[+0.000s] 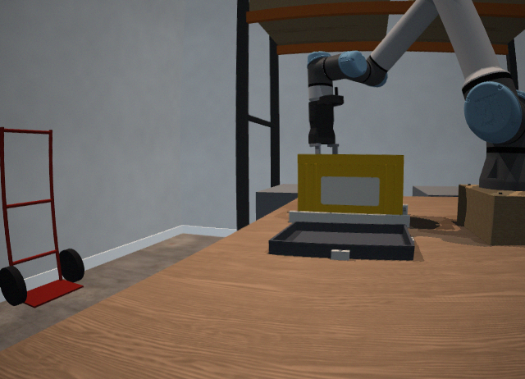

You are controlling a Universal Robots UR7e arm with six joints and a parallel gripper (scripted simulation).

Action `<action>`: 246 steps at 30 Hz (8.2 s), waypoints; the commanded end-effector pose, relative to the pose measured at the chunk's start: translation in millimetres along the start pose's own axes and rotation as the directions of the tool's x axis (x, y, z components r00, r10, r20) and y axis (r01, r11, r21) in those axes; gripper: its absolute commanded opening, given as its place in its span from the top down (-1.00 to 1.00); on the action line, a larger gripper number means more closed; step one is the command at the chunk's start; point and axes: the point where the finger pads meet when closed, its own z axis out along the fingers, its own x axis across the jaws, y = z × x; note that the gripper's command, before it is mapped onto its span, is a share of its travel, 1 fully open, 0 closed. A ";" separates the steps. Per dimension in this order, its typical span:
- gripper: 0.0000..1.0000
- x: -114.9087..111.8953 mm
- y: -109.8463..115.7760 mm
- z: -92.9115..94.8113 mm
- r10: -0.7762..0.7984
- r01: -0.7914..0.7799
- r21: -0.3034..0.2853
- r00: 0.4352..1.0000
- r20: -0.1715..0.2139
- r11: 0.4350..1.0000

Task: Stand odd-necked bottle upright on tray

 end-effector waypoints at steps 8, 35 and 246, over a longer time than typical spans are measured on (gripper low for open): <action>-1.00 0.1 0.4 -0.5 0.000 0.000 -0.002 1.000 -0.001 1.000; 1.00 0.1 0.4 -0.5 0.000 0.000 -0.002 1.000 -0.001 1.000; 1.00 1.2 -4.0 -70.4 0.000 0.000 -0.002 1.000 -0.001 1.000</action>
